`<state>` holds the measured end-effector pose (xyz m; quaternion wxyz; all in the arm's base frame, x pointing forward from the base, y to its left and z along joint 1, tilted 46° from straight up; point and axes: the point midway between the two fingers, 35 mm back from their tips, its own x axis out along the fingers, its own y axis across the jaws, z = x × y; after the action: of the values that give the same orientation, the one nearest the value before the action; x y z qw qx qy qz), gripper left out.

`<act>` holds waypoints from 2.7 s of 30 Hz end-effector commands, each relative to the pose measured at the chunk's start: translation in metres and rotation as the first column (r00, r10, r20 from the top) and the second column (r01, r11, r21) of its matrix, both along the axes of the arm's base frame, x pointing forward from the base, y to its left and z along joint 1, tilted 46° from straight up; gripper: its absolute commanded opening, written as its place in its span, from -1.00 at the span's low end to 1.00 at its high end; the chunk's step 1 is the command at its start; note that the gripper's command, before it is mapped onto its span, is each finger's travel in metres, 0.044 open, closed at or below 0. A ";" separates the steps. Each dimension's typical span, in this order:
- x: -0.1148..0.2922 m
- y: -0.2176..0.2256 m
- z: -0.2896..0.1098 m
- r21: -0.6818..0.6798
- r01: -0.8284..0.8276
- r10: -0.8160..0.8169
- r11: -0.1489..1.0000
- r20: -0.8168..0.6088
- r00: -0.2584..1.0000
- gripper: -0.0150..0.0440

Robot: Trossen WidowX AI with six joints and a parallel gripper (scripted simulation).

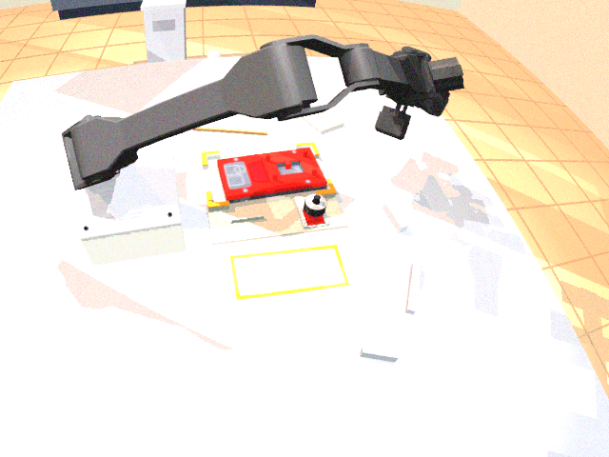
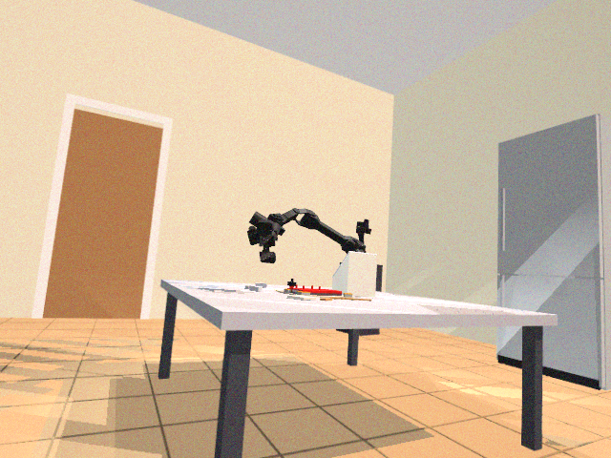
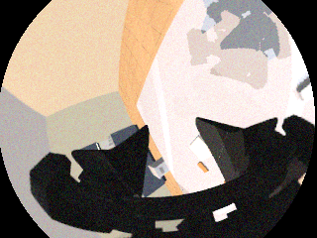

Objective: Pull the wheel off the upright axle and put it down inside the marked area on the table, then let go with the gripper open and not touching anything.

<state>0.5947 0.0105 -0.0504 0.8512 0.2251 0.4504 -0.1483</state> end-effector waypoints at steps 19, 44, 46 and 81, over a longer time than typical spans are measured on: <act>-0.229 -0.106 0.082 -0.609 -0.365 -0.186 0.704 -0.655 0.733 0.53; -0.239 -0.147 0.034 -0.610 -0.371 -0.189 0.700 -0.659 0.729 0.53; -0.242 -0.154 0.027 -0.611 -0.371 -0.190 0.699 -0.659 0.728 0.53; -0.241 -0.149 0.032 -0.608 -0.366 -0.190 0.705 -0.658 0.728 -0.49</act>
<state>0.3530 -0.1393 -0.0195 0.6497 -0.2117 0.6491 -0.3344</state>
